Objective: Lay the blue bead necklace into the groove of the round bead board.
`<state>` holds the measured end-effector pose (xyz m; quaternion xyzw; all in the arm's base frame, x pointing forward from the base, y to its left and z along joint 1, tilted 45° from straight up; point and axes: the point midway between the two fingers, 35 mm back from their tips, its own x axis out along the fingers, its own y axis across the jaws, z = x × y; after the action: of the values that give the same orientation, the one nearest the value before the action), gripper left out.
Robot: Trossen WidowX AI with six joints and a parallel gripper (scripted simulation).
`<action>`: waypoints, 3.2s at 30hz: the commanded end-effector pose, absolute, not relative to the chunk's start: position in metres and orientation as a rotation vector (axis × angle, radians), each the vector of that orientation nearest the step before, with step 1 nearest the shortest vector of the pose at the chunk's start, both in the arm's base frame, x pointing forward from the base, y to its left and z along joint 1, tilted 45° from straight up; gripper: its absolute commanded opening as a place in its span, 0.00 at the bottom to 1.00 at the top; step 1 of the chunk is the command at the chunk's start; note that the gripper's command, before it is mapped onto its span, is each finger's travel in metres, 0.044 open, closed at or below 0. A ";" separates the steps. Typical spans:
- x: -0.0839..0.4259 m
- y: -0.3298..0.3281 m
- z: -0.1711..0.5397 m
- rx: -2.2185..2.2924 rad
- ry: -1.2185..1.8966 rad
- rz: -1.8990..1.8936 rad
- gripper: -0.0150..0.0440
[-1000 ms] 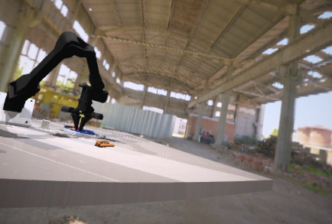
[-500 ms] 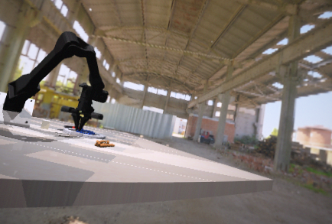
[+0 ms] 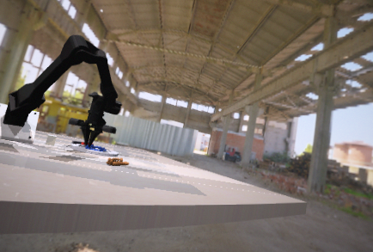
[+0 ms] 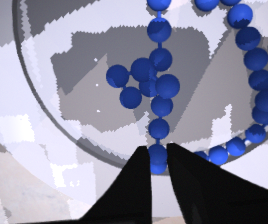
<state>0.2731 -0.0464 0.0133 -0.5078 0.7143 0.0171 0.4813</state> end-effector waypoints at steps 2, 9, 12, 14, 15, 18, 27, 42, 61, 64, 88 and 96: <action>0.267 -0.045 0.014 -1.237 1.740 0.038 0.25; 0.260 -0.045 0.014 -1.237 1.740 0.038 0.25; 0.260 -0.048 0.011 -1.237 1.740 0.038 0.25; 0.260 -0.050 0.009 -1.237 1.740 0.038 0.25; 0.260 -0.051 0.009 -1.237 1.740 0.038 0.25; 0.260 -0.048 0.011 -1.233 1.741 0.034 0.39; 0.260 -0.048 0.011 -1.233 1.741 0.034 0.79; 0.260 -0.045 0.014 -1.237 1.740 0.038 1.00; 0.260 -0.044 0.015 -1.234 1.740 0.035 0.96; 0.266 -0.032 0.023 -1.192 1.729 -0.012 0.82; 0.271 -0.034 0.018 -1.150 1.714 -0.063 0.46; 0.270 -0.043 0.009 -1.150 1.716 -0.064 0.46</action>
<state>0.2707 -0.0395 0.0125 -0.4747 0.7131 -0.0278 0.5151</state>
